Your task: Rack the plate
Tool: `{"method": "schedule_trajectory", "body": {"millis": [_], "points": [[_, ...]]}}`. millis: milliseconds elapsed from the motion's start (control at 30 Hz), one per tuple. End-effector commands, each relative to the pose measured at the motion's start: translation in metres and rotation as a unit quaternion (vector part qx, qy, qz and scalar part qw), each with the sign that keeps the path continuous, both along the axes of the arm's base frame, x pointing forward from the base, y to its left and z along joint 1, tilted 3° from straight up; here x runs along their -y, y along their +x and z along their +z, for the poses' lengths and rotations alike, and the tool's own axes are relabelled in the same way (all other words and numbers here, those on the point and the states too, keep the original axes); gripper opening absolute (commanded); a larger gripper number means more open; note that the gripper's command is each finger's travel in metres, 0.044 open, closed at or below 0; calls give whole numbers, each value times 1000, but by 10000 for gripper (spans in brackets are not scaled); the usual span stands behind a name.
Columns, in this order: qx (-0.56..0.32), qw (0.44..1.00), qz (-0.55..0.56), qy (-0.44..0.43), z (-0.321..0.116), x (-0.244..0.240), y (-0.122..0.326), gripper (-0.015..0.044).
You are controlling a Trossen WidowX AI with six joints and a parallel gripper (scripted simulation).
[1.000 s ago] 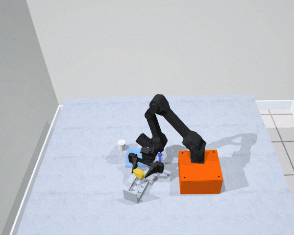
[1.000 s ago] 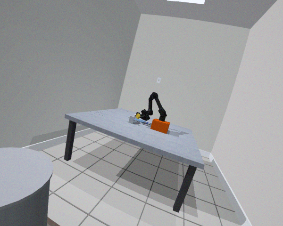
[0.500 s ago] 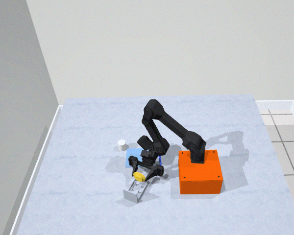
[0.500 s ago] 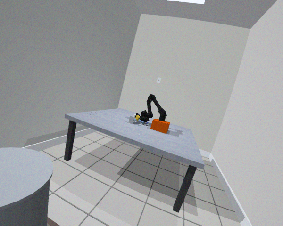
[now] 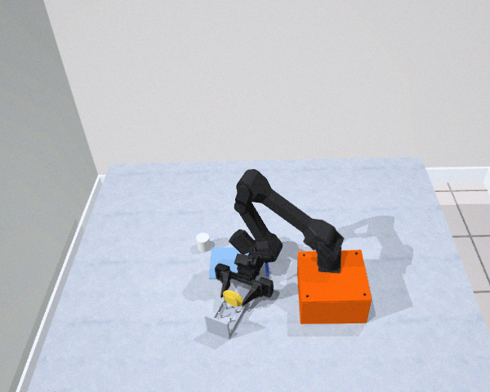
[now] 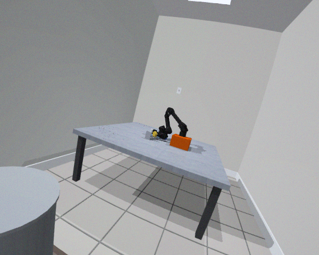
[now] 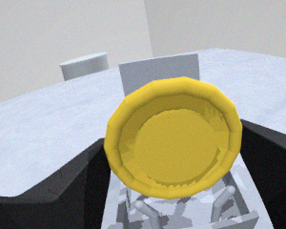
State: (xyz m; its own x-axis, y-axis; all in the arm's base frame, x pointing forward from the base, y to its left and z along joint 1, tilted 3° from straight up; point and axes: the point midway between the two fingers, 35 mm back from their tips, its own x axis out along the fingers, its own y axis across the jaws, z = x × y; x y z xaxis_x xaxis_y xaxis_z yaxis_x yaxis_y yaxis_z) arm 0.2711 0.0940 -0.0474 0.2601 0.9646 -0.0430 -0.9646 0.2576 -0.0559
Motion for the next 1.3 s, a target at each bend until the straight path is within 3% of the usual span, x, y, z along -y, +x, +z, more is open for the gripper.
{"method": "schedule_trajectory", "body": {"millis": [0, 33, 533, 800, 1267], "points": [[-2, 1000, 0, 0, 0, 0, -1, 0], [-2, 1000, 0, 0, 0, 0, -1, 0], [0, 1000, 0, 0, 0, 0, 0, 394], [0, 1000, 0, 0, 6, 0, 1, 400], [4, 1000, 3, 0, 115, -4, 7, 400]]}}
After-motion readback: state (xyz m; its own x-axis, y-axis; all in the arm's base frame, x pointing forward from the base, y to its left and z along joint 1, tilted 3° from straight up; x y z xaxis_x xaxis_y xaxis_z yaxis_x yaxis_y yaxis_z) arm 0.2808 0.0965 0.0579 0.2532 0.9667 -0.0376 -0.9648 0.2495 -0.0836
